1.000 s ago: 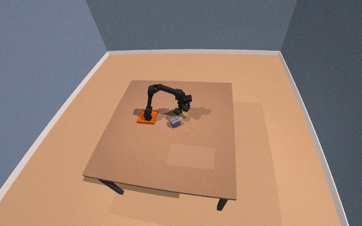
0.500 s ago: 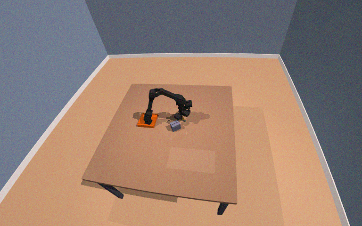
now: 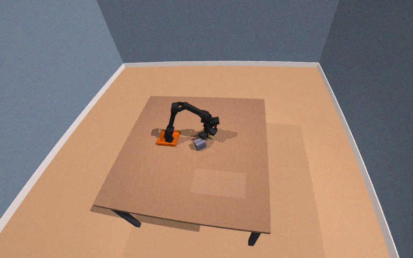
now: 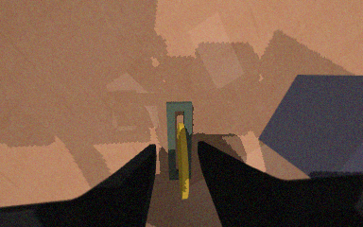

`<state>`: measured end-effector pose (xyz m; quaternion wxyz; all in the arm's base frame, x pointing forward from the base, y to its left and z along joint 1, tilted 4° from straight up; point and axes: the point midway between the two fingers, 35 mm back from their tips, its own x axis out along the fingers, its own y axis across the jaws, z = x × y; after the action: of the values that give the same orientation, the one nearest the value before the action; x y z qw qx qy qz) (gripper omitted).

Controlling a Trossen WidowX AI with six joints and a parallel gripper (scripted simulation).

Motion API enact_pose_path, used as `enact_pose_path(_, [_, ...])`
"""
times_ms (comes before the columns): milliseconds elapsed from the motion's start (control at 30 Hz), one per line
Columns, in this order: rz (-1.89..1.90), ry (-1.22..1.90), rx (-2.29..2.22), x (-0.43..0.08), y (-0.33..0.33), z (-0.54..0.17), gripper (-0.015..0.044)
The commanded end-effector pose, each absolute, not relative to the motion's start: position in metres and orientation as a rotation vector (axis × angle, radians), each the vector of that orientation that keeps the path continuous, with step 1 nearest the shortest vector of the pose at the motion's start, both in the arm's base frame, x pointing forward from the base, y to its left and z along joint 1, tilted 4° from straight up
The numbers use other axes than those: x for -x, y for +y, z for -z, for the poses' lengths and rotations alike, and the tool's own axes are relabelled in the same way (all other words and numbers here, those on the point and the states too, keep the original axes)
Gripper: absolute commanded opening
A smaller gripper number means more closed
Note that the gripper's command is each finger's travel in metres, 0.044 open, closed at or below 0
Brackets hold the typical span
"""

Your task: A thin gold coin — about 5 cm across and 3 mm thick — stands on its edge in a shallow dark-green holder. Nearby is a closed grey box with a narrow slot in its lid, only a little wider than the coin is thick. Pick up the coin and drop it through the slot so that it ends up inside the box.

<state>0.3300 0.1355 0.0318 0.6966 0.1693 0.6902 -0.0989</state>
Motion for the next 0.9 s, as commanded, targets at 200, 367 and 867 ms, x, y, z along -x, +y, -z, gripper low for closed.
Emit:
enact_pose_path(200, [0.233,1.544,-0.377,-0.328,0.134,-0.028,0.0009])
enact_pose_path(367, [0.233,1.544,-0.377,-0.328,0.134,-0.028,0.0])
enact_pose_path(867, [0.233,1.543,-0.377,-0.331,0.133,-0.057,0.0])
